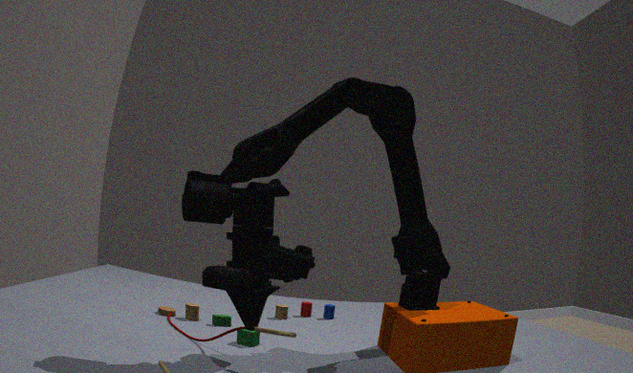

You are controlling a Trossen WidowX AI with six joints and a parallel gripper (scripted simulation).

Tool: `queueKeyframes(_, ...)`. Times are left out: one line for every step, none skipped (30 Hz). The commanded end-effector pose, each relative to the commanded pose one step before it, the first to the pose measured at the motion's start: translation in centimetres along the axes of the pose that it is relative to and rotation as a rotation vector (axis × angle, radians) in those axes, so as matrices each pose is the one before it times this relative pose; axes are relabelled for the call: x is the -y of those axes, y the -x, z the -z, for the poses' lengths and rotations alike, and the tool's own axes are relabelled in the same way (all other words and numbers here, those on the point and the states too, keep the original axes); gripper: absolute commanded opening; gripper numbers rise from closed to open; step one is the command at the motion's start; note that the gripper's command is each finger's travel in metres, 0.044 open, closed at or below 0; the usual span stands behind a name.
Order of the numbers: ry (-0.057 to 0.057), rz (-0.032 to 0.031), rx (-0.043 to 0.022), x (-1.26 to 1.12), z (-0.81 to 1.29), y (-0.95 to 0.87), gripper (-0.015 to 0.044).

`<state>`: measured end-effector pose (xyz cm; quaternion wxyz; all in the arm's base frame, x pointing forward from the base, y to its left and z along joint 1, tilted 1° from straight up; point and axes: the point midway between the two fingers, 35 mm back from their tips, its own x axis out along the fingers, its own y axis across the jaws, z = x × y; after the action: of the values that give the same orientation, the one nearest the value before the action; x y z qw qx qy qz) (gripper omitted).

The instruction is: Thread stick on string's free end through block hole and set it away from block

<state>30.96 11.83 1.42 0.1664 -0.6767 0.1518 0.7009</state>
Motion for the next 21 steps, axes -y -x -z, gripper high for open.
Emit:
queueKeyframes(0.0027,0.00767,0.01072,0.164,0.61,0.633,0.0)
queueKeyframes(0.0002,-0.0006,0.00351,-0.022,0.079,0.094,0.0)
queueKeyframes(0.0002,-0.00058,0.00351,-0.023,0.078,0.095,0.0)
queueKeyframes(0.0002,-0.00055,0.00352,-0.024,0.078,0.095,0.0)
queueKeyframes(0.0002,-0.00053,0.00352,-0.025,0.077,0.096,0.0)
queueKeyframes(-0.0007,-0.00024,0.00326,-0.027,0.084,0.102,0.0)
queueKeyframes(-0.0007,-0.00022,0.00326,-0.028,0.083,0.103,0.0)
queueKeyframes(-0.0007,-0.0002,0.00327,-0.029,0.083,0.103,0.0)
queueKeyframes(-0.0007,-0.00018,0.00327,-0.03,0.082,0.104,0.0)
queueKeyframes(-0.0007,-0.00016,0.00327,-0.03,0.081,0.105,0.0)
queueKeyframes(-0.0007,-0.00014,0.00327,-0.031,0.081,0.105,0.0)
queueKeyframes(-0.0007,-0.00012,0.00327,-0.032,0.08,0.106,0.0)
queueKeyframes(-0.0007,-0.0001,0.00328,-0.032,0.079,0.106,0.0)
queueKeyframes(-0.0007,-0.00008,0.00328,-0.033,0.078,0.107,0.0)
queueKeyframes(-0.0007,-0.00006,0.00328,-0.034,0.078,0.107,0.0)
queueKeyframes(0.0002,-0.00035,0.00359,-0.031,0.068,0.101,0.0)
queueKeyframes(0.0002,-0.00033,0.0036,-0.032,0.067,0.102,0.0)
queueKeyframes(0.0002,-0.0003,0.00361,-0.033,0.066,0.102,0.0)
queueKeyframes(0.0002,-0.00028,0.00361,-0.033,0.066,0.103,0.0)
queueKeyframes(0.0002,-0.00025,0.00361,-0.034,0.065,0.103,0.0)
queueKeyframes(0.0002,-0.00023,0.00362,-0.035,0.064,0.104,0.0)
